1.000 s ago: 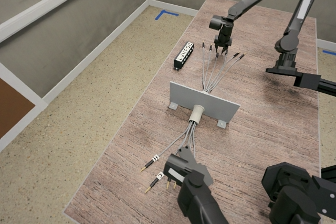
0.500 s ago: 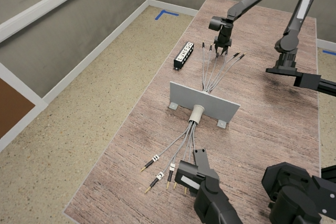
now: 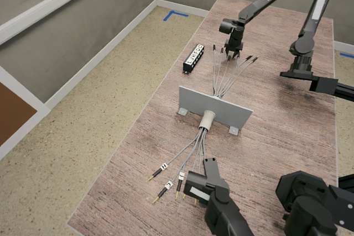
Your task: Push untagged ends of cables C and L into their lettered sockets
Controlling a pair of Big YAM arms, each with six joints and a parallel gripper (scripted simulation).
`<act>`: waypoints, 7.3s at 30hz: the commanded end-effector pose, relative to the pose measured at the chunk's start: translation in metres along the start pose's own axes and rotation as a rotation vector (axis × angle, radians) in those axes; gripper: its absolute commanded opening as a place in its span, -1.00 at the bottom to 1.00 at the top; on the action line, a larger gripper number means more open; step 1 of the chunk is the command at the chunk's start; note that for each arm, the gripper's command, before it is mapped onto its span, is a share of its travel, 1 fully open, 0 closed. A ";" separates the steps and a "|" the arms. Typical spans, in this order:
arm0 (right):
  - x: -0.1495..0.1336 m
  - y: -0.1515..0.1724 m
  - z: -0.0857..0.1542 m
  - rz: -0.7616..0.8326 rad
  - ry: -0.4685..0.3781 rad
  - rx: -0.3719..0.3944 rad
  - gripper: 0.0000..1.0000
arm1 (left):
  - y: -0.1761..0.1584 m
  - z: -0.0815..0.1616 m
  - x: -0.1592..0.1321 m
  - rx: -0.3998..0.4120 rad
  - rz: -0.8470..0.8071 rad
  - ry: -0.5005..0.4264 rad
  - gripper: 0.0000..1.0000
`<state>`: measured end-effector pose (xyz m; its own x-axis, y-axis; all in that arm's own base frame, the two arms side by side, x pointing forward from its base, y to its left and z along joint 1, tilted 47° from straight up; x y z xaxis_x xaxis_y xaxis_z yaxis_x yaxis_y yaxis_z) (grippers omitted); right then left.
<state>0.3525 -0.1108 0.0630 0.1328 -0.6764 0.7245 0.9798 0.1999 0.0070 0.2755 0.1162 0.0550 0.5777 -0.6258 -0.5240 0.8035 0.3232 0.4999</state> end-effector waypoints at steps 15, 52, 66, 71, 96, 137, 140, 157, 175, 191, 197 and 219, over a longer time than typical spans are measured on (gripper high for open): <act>0.006 0.012 -0.009 -0.005 -0.008 0.032 -0.56 | 0.003 -0.016 -0.003 0.002 -0.002 0.003 -0.56; 0.004 0.033 0.072 -0.011 -0.004 0.020 -0.89 | 0.002 -0.013 0.000 0.006 -0.006 -0.001 -0.89; -0.019 0.109 0.018 -0.010 -0.002 0.016 -0.89 | 0.002 -0.013 0.000 0.006 -0.006 -0.001 -0.89; -0.024 0.115 0.018 0.006 -0.002 0.022 -0.89 | 0.002 -0.013 0.000 0.006 -0.006 -0.001 -0.89; -0.042 0.086 0.022 0.988 0.026 0.035 -0.89 | 0.002 -0.013 0.000 0.006 -0.006 -0.001 -0.89; -0.016 0.117 0.023 1.404 -0.006 0.001 -0.89 | -0.001 -0.014 0.000 0.008 -0.016 -0.002 -0.89; -0.016 0.117 0.023 1.404 -0.006 0.001 -0.89 | 0.002 -0.013 0.000 0.006 -0.006 -0.001 -0.89; -0.010 0.123 0.029 1.398 -0.019 0.011 -0.89 | 0.002 -0.013 0.000 0.006 -0.006 -0.001 -0.89; -0.010 0.133 0.018 1.387 0.000 -0.009 -0.89 | 0.002 -0.013 0.000 0.006 -0.006 -0.001 -0.89; -0.001 0.166 0.017 1.393 0.004 -0.010 -0.89 | 0.002 -0.013 0.000 0.006 -0.006 -0.001 -0.89; 0.000 0.171 0.017 1.373 0.006 -0.009 -0.89 | 0.002 -0.013 0.000 0.006 -0.006 -0.001 -0.89; 0.005 0.183 0.015 1.359 0.017 -0.019 -0.89 | 0.002 -0.013 0.000 0.006 -0.006 -0.001 -0.89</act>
<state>0.4953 -0.0621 0.0682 0.9954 0.0534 0.0799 0.0203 0.6957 -0.7180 0.2780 0.1263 0.0460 0.5713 -0.6276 -0.5289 0.8079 0.3166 0.4970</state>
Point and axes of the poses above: on each arm, the point where the finger pads meet when closed, its own z axis back along the fingers, its own y axis across the jaws, x = y × z, the point moved 1 cm from there along z, back along the fingers, and after that the axes turned 4 degrees about z, right-handed, at the moved point
